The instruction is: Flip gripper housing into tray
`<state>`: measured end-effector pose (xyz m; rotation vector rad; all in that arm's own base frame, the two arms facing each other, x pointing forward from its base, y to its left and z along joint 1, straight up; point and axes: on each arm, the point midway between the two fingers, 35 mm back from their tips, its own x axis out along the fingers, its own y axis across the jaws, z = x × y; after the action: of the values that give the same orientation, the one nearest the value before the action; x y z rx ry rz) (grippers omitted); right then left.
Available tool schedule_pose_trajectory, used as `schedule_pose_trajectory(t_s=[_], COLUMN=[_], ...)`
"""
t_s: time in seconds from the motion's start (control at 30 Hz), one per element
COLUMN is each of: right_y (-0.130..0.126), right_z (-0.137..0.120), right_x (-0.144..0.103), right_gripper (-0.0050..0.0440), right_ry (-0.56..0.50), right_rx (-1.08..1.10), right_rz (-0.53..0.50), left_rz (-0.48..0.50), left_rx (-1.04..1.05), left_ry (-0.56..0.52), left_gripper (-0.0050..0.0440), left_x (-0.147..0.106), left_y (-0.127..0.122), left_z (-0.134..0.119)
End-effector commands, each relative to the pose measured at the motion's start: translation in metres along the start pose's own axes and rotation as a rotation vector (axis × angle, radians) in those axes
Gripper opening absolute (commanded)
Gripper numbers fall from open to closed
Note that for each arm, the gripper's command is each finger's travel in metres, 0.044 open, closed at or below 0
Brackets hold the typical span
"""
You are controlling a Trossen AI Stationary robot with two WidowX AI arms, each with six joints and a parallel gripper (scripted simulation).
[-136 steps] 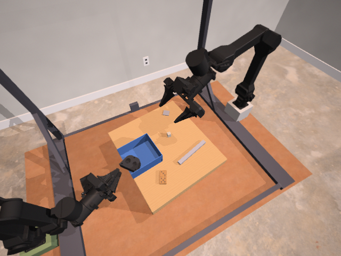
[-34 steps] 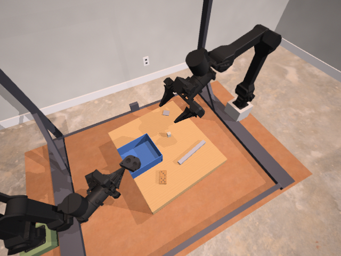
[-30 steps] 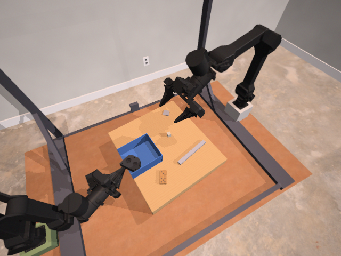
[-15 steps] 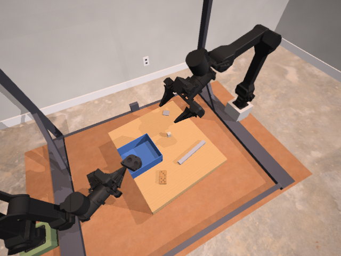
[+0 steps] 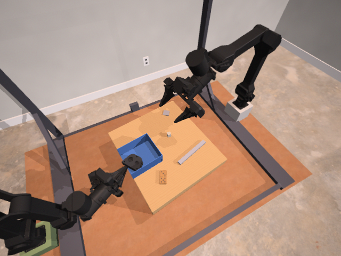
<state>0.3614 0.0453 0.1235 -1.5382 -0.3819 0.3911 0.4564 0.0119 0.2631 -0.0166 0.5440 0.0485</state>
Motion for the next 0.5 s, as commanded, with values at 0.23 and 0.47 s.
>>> schedule_pose_trajectory(t_s=[0.23, 0.47], right_y=[-0.0076, -0.0077], right_z=[-0.0036, -0.0043], right_x=[0.0061, 0.0077], right_gripper=[0.0, 0.0], right_ry=[0.003, 0.003], right_rx=[-0.013, -0.013], right_rz=[-0.02, -0.02], left_rz=[-0.003, -0.003], left_rx=[0.005, 0.005], left_ry=[-0.022, -0.022], left_gripper=[0.044, 0.044], left_x=[-0.007, -0.007], left_y=[-0.0003, -0.0003], left_z=[0.0075, 0.0075])
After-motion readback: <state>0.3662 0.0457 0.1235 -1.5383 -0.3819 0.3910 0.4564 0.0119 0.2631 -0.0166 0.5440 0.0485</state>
